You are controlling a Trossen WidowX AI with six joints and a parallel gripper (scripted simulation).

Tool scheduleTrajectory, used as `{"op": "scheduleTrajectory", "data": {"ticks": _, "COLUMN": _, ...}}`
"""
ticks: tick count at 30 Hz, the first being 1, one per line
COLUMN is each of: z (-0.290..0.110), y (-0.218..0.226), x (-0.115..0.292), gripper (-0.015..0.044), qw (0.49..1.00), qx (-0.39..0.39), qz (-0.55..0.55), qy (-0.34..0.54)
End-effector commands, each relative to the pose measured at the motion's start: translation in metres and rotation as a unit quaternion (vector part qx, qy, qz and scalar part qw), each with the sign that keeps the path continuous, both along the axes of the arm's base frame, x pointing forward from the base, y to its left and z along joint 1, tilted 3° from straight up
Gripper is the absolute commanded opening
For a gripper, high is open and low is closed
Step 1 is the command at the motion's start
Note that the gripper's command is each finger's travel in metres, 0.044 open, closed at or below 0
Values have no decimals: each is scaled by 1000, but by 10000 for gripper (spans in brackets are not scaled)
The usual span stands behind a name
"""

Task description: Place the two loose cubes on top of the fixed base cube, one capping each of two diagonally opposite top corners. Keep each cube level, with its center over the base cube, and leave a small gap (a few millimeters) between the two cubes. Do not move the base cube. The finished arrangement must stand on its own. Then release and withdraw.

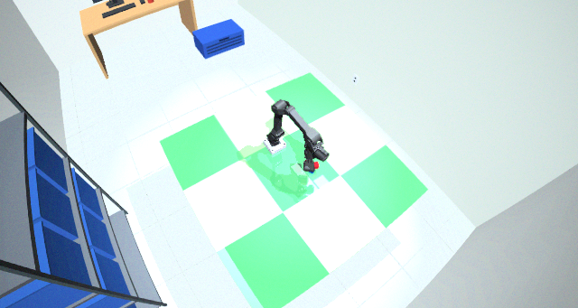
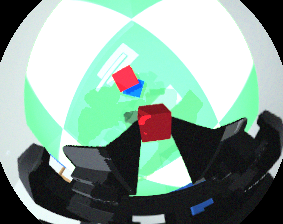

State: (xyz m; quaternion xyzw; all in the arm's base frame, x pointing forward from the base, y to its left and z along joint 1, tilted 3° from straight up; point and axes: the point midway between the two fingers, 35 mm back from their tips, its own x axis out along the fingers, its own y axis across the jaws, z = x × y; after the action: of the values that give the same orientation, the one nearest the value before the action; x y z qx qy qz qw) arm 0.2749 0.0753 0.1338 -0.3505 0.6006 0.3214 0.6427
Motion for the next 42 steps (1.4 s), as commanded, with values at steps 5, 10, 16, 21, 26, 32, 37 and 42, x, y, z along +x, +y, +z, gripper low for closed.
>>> {"op": "scheduleTrajectory", "data": {"ticks": 5, "z": -1, "y": 25, "x": -5, "gripper": 105, "qw": 988, "qx": -13, "qz": 154, "qy": -2}}
{"op": "scheduleTrajectory", "data": {"ticks": 10, "z": -1, "y": 27, "x": -5, "gripper": 105, "qw": 986, "qx": -14, "qz": 166, "qy": -2}}
{"op": "scheduleTrajectory", "data": {"ticks": 16, "z": -12, "y": 27, "x": -5, "gripper": 105, "qw": 986, "qx": -14, "qz": 168, "qy": -2}}
{"op": "scheduleTrajectory", "data": {"ticks": 21, "z": -27, "y": 27, "x": -4, "gripper": 105, "qw": 985, "qx": -14, "qz": 169, "qy": -2}}
{"op": "scheduleTrajectory", "data": {"ticks": 26, "z": -32, "y": 26, "x": -5, "gripper": 105, "qw": 985, "qx": -14, "qz": 170, "qy": -2}}
{"op": "scheduleTrajectory", "data": {"ticks": 32, "z": -32, "y": 26, "x": -5, "gripper": 105, "qw": 985, "qx": -14, "qz": 170, "qy": -2}}
{"op": "scheduleTrajectory", "data": {"ticks": 37, "z": -35, "y": 27, "x": -4, "gripper": 105, "qw": 985, "qx": -14, "qz": 170, "qy": -2}}
{"op": "scheduleTrajectory", "data": {"ticks": 42, "z": -46, "y": 27, "x": -2, "gripper": 105, "qw": 986, "qx": -14, "qz": 169, "qy": -2}}
